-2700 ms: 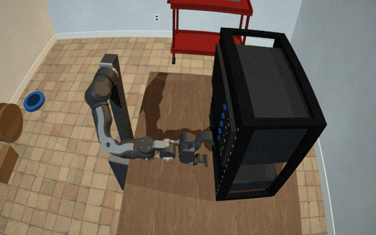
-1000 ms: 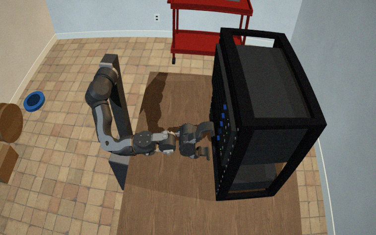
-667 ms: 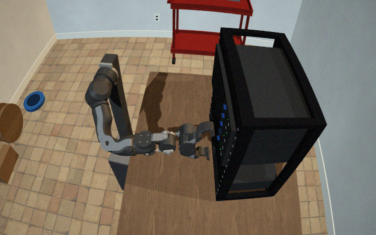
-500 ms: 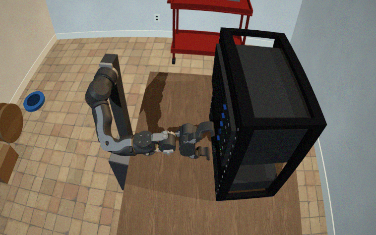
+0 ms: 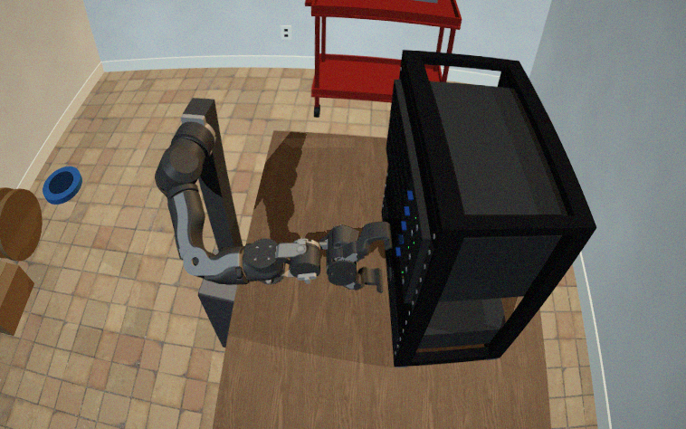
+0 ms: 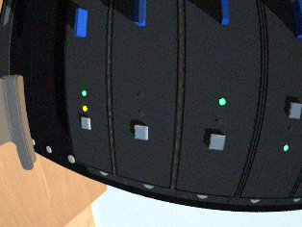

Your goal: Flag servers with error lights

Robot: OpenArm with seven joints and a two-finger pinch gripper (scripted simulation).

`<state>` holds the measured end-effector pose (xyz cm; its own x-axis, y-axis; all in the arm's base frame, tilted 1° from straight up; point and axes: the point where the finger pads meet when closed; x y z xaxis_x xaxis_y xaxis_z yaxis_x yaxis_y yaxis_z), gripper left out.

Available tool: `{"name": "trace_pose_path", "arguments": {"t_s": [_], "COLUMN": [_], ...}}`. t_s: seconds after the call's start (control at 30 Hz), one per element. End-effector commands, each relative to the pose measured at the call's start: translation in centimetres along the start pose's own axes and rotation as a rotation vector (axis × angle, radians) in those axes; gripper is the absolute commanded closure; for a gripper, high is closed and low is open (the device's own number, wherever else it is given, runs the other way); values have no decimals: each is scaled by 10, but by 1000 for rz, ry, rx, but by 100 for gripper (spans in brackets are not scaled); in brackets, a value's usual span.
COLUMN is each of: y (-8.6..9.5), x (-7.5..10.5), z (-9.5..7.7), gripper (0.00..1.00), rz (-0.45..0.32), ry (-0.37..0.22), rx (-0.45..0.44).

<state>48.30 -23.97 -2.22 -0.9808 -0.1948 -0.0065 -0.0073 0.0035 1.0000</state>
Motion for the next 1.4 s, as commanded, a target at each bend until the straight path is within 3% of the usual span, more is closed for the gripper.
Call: {"name": "trace_pose_path", "arguments": {"t_s": [0.0,0.7,0.87,0.93,1.37], "y": [-2,-1,33,38,39], "x": [0,0,0,0,0], "z": [0,0,1,0,1], "gripper": [0,0,0,0,0], "rz": [7,7,2,8,7], "ry": [0,0,0,-1,0], "rx": [-3,-2,-1,-3,-2]}}
Point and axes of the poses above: the point where the finger pads meet when closed, its own x axis back along the fingers, its own y axis across the jaws, z = x × y, and after that the axes turned 1 degree about -x, right-handed
